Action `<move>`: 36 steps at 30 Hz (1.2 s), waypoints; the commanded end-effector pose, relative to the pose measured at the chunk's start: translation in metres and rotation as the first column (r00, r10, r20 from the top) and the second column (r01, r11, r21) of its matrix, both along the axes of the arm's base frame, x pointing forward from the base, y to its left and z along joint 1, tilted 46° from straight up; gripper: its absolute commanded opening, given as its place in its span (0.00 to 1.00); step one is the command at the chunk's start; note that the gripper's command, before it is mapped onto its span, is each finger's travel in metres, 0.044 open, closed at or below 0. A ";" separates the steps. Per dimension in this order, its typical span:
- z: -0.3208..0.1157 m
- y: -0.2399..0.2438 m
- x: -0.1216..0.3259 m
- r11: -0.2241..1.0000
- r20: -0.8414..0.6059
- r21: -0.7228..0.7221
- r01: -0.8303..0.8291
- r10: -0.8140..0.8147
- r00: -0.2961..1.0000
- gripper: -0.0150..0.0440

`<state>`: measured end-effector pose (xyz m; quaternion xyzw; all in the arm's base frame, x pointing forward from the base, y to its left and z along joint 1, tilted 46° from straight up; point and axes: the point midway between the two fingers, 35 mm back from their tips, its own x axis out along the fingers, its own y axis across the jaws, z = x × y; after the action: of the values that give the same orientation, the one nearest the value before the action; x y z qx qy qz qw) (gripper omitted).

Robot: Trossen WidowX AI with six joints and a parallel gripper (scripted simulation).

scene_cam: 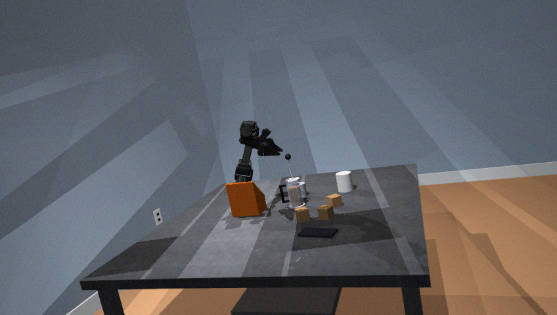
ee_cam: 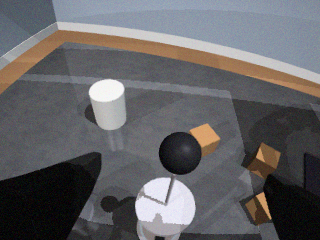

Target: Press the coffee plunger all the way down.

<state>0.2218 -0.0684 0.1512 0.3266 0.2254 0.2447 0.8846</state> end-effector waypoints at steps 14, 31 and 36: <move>-0.013 0.012 0.012 1.000 -0.016 -0.004 0.000 0.000 1.000 1.00; -0.012 0.026 0.030 1.000 -0.001 0.007 0.005 -0.005 1.000 1.00; -0.011 0.028 0.031 1.000 0.002 0.010 0.005 -0.005 1.000 0.91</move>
<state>0.2534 -0.0427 0.1412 0.3291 0.2218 0.2456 0.8844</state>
